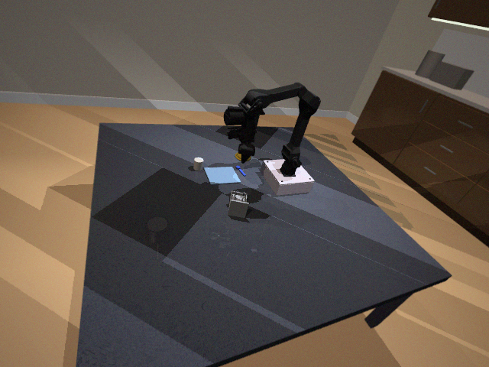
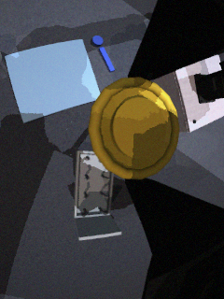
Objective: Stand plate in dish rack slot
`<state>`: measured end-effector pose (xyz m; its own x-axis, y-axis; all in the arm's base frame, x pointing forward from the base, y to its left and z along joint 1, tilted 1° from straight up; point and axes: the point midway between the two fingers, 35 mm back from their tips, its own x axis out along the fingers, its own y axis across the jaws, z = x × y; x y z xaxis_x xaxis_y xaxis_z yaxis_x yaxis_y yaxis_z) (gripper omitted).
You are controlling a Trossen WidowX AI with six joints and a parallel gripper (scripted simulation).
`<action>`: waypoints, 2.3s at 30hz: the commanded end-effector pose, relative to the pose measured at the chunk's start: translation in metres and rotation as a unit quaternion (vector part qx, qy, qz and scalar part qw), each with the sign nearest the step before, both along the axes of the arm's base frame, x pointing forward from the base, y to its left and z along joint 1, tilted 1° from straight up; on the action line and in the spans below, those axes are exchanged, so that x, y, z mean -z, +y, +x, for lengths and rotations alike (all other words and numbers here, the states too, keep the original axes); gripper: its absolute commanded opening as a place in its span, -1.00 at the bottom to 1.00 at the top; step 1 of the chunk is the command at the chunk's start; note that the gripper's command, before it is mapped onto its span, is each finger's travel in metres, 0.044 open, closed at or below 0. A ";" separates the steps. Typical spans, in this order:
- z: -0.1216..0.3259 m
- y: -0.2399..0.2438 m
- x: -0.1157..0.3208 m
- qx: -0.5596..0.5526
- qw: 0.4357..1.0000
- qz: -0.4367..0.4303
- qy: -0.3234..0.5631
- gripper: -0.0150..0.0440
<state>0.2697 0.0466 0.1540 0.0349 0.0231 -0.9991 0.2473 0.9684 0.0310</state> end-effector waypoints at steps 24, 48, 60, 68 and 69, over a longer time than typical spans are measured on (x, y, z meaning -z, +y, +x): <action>0.051 0.036 0.060 -0.030 0.986 0.136 -0.091 -0.49; 0.102 0.045 0.113 -0.148 0.913 0.276 -0.263 -0.49; 0.104 0.043 0.126 -0.220 0.852 0.314 -0.356 -0.49; 0.096 0.040 0.130 -0.270 0.804 0.328 -0.416 -0.49; 0.094 0.040 0.130 -0.277 0.797 0.329 -0.424 -0.49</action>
